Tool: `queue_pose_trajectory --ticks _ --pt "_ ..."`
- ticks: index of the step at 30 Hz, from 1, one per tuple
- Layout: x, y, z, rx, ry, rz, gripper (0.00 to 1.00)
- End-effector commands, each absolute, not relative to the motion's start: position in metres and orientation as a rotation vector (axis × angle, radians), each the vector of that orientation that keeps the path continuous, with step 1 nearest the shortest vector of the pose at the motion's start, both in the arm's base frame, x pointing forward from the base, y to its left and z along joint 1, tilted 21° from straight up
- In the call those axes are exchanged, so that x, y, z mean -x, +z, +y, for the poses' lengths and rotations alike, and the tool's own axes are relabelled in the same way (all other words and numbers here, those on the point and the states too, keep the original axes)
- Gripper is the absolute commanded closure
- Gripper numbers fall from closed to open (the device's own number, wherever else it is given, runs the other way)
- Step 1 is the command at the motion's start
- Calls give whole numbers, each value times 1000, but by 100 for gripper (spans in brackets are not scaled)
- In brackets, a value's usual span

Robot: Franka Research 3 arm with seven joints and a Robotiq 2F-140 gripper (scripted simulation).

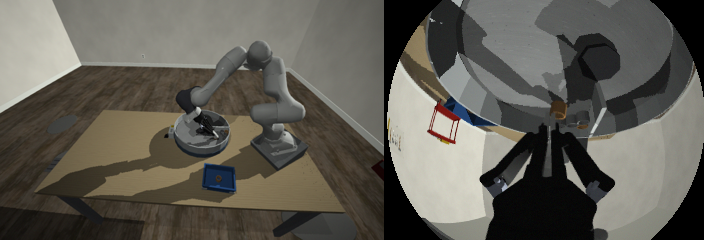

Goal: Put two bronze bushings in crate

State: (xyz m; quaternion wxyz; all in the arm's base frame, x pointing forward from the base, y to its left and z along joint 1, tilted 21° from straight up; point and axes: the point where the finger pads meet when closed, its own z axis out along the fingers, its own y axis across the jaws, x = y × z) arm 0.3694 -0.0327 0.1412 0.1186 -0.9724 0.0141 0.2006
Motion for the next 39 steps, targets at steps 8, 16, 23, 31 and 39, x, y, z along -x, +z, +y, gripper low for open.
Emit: queue_pose_trajectory --ticks 8,16,23,31,39 --pt "-384 148 -14 2842 575 71 100" --pt "-400 156 1 2842 575 71 100" --pt "-402 157 2 2842 575 71 100" --pt "-419 165 12 2842 575 71 100" --pt "-433 171 17 2842 575 71 100"
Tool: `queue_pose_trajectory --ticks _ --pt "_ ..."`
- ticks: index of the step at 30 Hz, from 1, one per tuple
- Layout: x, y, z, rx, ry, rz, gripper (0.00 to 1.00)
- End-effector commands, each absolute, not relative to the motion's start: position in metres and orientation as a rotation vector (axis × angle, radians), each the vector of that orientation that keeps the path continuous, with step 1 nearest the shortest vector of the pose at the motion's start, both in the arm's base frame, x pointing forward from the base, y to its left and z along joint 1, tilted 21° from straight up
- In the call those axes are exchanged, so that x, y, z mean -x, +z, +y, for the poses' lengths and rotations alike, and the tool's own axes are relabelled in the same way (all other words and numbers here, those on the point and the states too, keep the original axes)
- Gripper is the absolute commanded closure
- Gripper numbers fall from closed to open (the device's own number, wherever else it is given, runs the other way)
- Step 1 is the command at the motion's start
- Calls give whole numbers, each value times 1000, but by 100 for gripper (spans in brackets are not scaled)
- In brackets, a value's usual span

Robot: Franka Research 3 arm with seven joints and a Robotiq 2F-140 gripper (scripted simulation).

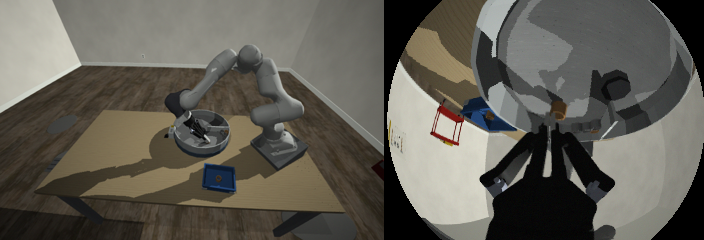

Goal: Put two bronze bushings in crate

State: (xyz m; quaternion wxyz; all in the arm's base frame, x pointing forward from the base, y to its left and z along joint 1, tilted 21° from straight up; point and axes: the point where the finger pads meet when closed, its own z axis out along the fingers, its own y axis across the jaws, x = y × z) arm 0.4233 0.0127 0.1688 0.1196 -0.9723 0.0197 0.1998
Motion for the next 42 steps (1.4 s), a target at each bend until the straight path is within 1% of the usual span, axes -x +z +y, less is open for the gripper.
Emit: queue_pose_trajectory --ticks 1,8,13,21,26,34,39,42 --pt "-437 172 18 2842 575 71 100" --pt "-444 175 20 2842 575 71 100" --pt "-465 182 22 2842 575 71 100" --pt "-468 183 22 2842 575 71 100" --pt "-488 189 19 2842 575 71 100" --pt "-492 190 18 2842 575 71 100" --pt "-510 195 11 2842 575 71 100" --pt "-512 195 10 2842 575 71 100"
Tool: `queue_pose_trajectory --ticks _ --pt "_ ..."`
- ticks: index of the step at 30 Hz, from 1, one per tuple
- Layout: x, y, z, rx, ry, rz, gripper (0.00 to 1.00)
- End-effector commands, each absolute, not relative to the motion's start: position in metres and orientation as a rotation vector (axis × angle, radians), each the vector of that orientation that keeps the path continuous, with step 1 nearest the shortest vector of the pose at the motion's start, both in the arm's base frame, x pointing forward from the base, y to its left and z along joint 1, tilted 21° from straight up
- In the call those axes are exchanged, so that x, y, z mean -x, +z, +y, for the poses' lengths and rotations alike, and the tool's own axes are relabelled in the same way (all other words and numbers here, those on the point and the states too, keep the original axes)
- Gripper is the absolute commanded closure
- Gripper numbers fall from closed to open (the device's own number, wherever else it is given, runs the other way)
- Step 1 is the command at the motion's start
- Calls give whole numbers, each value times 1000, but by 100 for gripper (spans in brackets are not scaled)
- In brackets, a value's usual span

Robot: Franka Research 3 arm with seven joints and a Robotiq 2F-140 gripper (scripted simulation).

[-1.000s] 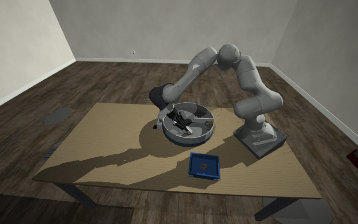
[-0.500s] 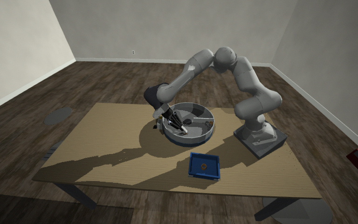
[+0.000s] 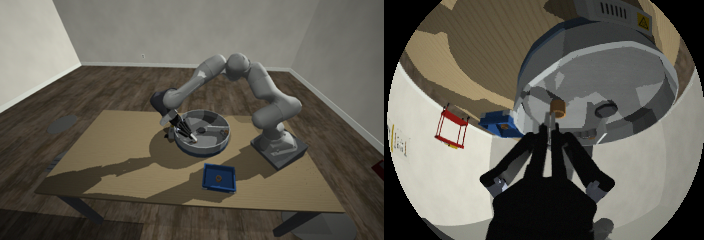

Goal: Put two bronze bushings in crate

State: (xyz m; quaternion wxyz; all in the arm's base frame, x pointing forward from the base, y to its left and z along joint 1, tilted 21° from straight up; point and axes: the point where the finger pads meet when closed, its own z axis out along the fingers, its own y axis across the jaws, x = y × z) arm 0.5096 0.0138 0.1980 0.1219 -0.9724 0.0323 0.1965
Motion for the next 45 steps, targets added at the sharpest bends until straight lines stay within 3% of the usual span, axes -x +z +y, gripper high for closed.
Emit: queue_pose_trajectory --ticks 1,14,15,29,43,44,45 --pt "-512 195 10 2842 575 71 100" --pt "-533 199 -4 2842 575 71 100" --pt "-533 199 -4 2842 575 71 94" --pt "-533 199 -4 2842 575 71 94" --pt "-515 256 -16 2842 575 71 94" --pt "-515 256 -16 2842 575 71 68" --pt "-515 256 -16 2842 575 71 68"
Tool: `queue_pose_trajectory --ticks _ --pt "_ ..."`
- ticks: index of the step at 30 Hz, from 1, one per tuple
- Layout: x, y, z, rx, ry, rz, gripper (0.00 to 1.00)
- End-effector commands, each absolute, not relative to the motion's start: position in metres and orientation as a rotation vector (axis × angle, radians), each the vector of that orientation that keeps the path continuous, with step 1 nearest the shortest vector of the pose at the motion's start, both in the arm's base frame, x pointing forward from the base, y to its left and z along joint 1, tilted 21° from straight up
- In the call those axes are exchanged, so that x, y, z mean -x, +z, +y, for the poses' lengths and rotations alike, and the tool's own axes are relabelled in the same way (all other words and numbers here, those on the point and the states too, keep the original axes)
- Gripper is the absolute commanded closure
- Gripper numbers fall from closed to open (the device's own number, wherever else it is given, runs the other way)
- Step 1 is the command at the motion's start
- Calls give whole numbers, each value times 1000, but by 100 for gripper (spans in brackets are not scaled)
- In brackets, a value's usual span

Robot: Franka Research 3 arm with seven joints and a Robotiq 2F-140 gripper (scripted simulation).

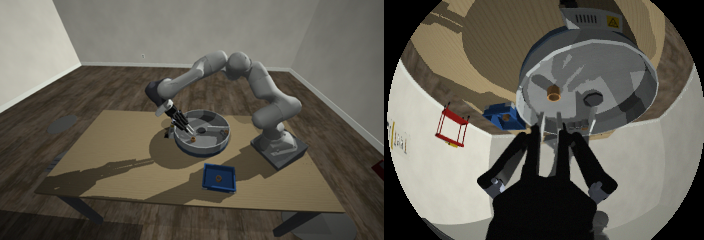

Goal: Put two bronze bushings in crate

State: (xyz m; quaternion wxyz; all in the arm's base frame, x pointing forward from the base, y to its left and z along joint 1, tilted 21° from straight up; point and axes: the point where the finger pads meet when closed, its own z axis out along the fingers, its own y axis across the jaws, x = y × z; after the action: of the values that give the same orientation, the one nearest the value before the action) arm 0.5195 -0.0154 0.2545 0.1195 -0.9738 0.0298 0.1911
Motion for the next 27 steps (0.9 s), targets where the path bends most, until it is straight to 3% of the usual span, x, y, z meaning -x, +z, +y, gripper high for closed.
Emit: queue_pose_trajectory --ticks 1,27 --pt "-515 256 -16 2842 574 71 68" --pt "-477 243 -16 2915 253 -154 68"
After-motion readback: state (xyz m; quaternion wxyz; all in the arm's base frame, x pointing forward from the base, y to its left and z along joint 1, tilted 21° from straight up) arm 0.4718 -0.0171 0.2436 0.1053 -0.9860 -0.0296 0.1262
